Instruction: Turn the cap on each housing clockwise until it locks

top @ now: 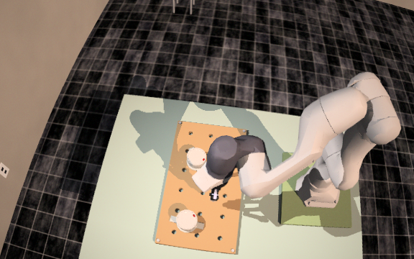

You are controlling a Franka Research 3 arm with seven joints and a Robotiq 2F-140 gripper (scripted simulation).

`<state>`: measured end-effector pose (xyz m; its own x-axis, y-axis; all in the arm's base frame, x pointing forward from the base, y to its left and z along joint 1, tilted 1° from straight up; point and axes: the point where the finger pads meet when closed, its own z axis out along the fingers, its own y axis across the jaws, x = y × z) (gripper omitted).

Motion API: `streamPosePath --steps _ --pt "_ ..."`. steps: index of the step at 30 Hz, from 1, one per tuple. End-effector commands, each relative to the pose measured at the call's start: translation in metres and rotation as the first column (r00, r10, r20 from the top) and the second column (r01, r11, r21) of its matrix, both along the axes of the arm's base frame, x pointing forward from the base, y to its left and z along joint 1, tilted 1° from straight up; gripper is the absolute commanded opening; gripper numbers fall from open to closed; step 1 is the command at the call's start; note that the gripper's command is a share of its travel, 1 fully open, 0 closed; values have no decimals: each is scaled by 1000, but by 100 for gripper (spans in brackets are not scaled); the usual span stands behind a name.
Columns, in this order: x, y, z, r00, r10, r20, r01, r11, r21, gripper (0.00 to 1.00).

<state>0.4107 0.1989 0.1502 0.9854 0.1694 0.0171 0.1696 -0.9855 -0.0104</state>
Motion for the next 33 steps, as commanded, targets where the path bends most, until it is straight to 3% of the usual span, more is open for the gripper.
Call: streamPosePath --steps 1,18,33 --pt "-2 -1 8 1000 2 -7 -2 1000 -4 10" --pt "-2 -2 27 1000 2 -7 -2 1000 -4 10" --pt "-2 -2 31 1000 2 -7 -2 1000 -4 10"
